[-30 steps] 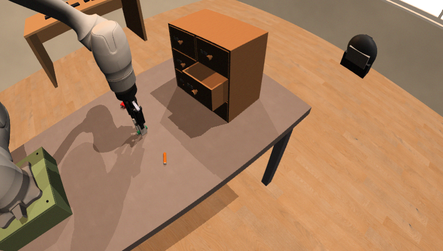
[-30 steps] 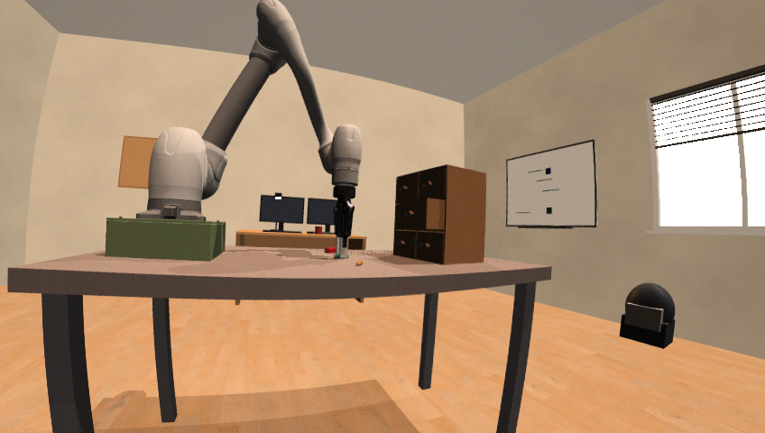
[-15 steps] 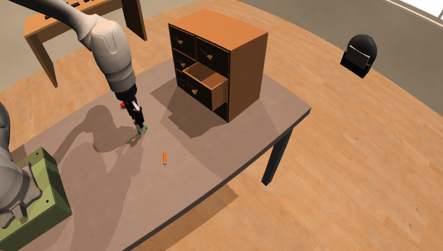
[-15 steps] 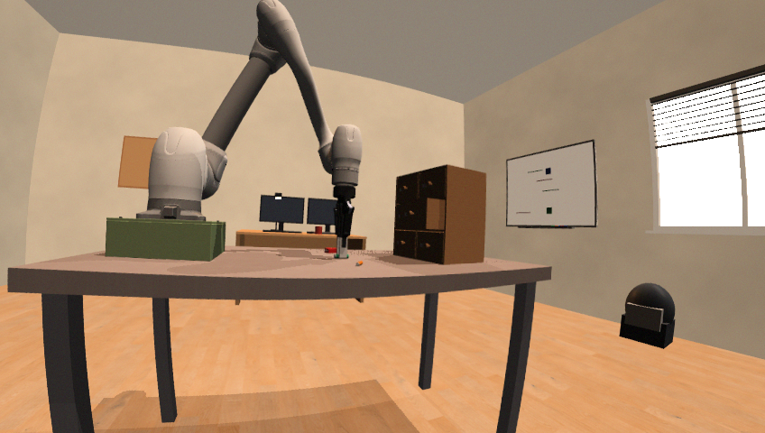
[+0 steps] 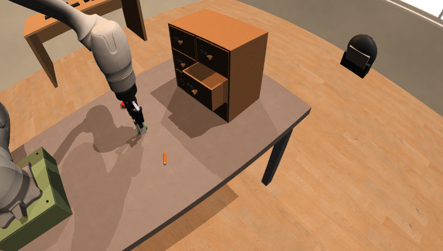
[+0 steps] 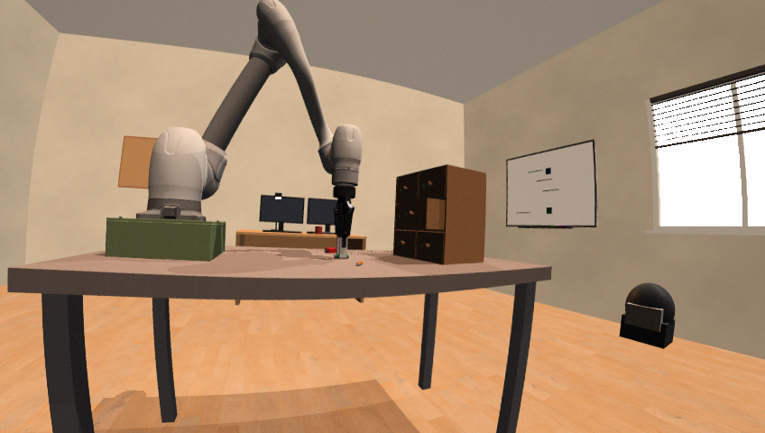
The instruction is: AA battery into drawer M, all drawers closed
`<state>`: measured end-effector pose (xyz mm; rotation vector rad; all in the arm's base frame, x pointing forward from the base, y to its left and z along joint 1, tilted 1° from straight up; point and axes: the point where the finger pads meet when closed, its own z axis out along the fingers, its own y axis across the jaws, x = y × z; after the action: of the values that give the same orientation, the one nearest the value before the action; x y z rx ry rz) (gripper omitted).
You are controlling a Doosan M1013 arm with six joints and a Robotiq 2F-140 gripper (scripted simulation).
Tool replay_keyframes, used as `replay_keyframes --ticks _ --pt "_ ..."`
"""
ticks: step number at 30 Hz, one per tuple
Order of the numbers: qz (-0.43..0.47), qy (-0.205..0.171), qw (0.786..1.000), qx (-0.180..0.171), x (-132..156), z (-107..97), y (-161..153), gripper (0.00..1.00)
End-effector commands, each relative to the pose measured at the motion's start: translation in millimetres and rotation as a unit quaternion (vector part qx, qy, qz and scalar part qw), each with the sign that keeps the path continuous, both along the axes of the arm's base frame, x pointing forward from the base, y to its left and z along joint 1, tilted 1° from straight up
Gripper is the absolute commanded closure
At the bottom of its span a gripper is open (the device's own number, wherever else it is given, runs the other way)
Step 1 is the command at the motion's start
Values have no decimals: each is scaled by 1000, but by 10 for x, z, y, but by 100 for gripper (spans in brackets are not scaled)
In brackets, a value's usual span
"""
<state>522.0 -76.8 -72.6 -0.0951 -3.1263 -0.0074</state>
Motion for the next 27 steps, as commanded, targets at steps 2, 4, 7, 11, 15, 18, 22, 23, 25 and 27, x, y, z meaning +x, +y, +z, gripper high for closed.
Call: replay_keyframes --ticks 2,4,7,11,15,18,22,23,25,27 --pt "-2 2 1000 1 -37 -27 -10 94" --pt "-2 2 1000 1 -36 24 -10 94" --pt "-2 2 1000 1 -32 268 -12 94" --pt "-2 2 1000 1 -27 508 -14 94" --pt "-2 2 1000 1 -20 906 -17 94" --pt "-2 2 1000 1 -19 971 -18 94" --pt "-2 2 1000 1 -19 971 -18 94" --pt "-2 2 1000 1 -19 971 -18 94" --pt "-2 2 1000 1 -19 971 -18 94" --pt "-2 2 1000 1 -19 971 -18 94"
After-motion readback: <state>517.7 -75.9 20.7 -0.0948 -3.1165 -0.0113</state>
